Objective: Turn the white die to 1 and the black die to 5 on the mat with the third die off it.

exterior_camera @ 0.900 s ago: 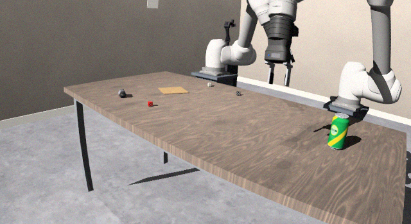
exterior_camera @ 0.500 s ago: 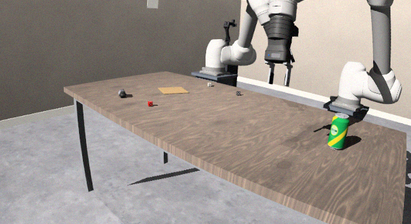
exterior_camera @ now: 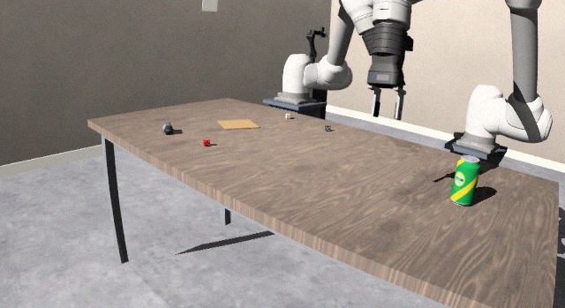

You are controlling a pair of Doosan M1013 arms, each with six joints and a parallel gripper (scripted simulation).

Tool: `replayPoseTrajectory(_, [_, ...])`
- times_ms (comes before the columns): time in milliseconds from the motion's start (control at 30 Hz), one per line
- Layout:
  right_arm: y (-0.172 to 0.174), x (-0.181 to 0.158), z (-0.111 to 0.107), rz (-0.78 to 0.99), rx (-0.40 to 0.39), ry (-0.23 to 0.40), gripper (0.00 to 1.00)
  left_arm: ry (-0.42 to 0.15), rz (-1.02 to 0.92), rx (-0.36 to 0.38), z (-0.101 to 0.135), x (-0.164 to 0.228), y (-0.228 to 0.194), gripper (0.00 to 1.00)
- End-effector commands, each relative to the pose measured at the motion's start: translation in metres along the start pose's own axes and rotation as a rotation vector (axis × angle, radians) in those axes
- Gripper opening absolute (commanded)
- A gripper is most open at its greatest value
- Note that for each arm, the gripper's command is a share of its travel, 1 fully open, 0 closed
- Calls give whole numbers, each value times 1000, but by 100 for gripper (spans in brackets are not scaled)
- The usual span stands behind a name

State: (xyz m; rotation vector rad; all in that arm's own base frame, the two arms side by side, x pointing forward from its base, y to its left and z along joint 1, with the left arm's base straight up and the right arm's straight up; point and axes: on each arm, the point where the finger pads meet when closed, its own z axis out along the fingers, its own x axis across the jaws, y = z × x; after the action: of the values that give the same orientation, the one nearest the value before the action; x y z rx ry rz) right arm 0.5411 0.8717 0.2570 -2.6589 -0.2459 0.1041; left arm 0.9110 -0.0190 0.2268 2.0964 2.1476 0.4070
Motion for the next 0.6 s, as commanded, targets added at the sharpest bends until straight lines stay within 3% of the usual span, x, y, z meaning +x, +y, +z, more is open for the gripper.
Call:
replayPoseTrajectory(0, [-1, 0, -1, 0, 1, 1, 100, 2, -7, 4, 0, 8, -2, 100])
replayPoseTrajectory(267, [-1, 0, -1, 0, 1, 1, 100, 13, -43, 32, 6, 44, -15, 100])
replayPoseTrajectory(567, [-1, 0, -1, 0, 1, 1, 100, 38, -150, 117, 19, 144, -64, 100])
